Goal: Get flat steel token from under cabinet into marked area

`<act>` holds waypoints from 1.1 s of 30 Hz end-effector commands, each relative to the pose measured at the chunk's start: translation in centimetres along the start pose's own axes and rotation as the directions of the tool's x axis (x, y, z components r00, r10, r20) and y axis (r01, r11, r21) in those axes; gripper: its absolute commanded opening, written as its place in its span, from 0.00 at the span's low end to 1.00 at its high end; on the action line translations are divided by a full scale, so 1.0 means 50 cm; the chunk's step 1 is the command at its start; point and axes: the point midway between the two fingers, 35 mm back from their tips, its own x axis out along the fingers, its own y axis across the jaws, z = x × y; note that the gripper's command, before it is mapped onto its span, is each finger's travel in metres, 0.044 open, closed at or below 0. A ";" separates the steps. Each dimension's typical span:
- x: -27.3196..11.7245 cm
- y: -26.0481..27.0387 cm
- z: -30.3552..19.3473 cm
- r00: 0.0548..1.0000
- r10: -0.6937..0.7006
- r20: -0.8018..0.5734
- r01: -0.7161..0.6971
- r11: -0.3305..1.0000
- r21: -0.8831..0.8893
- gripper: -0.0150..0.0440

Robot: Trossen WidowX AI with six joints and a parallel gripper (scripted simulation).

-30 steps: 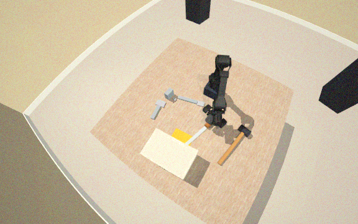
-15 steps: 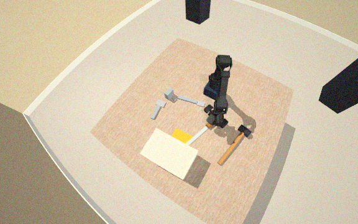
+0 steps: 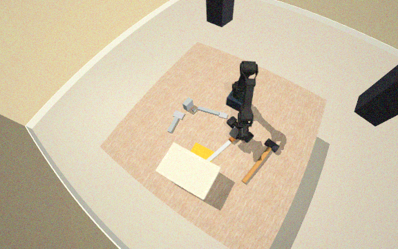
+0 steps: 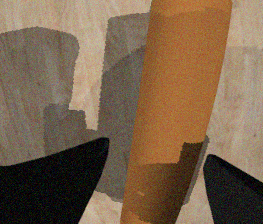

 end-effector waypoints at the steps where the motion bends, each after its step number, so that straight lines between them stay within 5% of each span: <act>1: 0.001 0.000 0.000 1.000 0.002 -0.002 -0.002 1.000 0.000 0.71; 11: 0.009 -0.002 -0.010 1.000 0.001 -0.002 -0.001 1.000 -0.002 0.71; 15: 0.004 0.003 -0.002 1.000 0.007 0.006 -0.007 1.000 -0.006 0.53; 24: 0.004 0.003 -0.002 1.000 0.007 0.006 -0.007 1.000 -0.006 0.43; 28: 0.004 0.003 -0.002 1.000 0.007 0.006 -0.007 1.000 -0.006 0.25; 33: 0.004 0.003 0.002 1.000 0.006 0.005 -0.006 1.000 -0.006 0.25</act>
